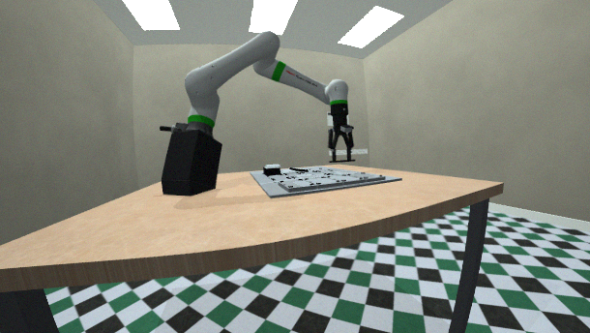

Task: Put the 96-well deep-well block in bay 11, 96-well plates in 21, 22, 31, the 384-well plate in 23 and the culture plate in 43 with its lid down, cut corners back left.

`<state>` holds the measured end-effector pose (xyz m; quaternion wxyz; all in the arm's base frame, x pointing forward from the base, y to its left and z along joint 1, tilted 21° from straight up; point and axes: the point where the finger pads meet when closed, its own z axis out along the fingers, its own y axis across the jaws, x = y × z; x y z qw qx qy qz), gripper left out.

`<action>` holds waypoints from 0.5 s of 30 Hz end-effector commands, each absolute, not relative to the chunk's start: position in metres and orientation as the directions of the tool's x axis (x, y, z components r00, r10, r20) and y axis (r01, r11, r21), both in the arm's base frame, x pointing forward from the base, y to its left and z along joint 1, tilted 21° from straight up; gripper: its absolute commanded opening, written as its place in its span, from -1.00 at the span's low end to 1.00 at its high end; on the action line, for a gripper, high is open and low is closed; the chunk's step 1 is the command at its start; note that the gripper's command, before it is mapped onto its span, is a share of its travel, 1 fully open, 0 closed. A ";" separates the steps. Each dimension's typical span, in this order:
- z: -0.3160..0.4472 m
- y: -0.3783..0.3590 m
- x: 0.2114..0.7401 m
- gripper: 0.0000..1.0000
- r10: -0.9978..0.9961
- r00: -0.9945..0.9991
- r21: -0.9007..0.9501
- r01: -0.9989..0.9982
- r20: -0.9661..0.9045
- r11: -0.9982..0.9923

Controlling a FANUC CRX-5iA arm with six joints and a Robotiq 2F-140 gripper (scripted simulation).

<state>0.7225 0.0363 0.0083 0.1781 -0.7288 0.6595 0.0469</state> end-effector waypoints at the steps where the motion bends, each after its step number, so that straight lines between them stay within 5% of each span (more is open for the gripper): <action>1: 0.010 0.036 0.723 -0.80 -0.945 0.126 -0.200 -0.978 -0.303 -0.066; 15: 0.001 0.009 0.726 -0.80 -0.945 0.127 -0.200 -0.978 -0.302 -0.067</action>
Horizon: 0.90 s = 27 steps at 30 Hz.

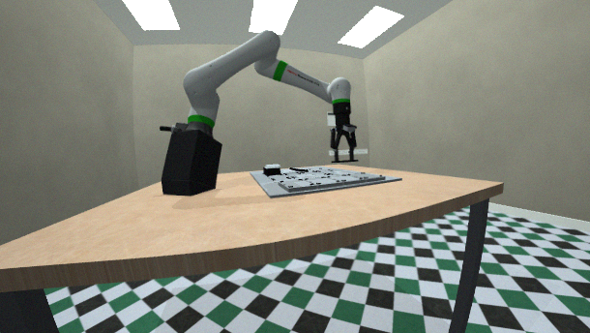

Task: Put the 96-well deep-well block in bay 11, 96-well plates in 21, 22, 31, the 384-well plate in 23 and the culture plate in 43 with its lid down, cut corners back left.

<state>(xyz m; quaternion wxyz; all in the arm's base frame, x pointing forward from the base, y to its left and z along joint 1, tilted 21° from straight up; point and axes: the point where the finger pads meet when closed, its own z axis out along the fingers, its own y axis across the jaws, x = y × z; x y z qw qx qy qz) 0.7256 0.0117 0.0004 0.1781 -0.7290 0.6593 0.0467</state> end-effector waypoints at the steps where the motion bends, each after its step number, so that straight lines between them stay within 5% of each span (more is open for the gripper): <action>1: 0.001 0.009 0.727 -0.80 -0.945 0.127 -0.200 -0.978 -0.302 -0.067; 27: -0.021 0.017 0.731 -0.80 -0.945 0.127 -0.200 -0.978 -0.302 -0.067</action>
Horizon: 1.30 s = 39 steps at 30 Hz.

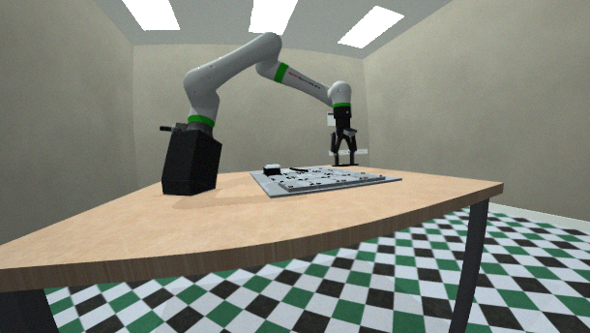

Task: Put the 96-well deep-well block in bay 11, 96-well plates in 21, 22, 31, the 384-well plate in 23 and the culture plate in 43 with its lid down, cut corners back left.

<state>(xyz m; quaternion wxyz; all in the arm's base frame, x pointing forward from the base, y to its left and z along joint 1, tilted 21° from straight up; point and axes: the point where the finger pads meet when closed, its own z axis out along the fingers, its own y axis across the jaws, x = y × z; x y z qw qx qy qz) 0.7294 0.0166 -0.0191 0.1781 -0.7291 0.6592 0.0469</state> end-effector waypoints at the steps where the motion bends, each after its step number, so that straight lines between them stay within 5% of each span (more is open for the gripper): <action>1: -0.023 0.018 0.731 -0.80 -0.945 0.127 -0.200 -0.978 -0.302 -0.067; 39: -0.040 0.024 0.734 -0.80 -0.945 0.127 -0.200 -0.978 -0.302 -0.067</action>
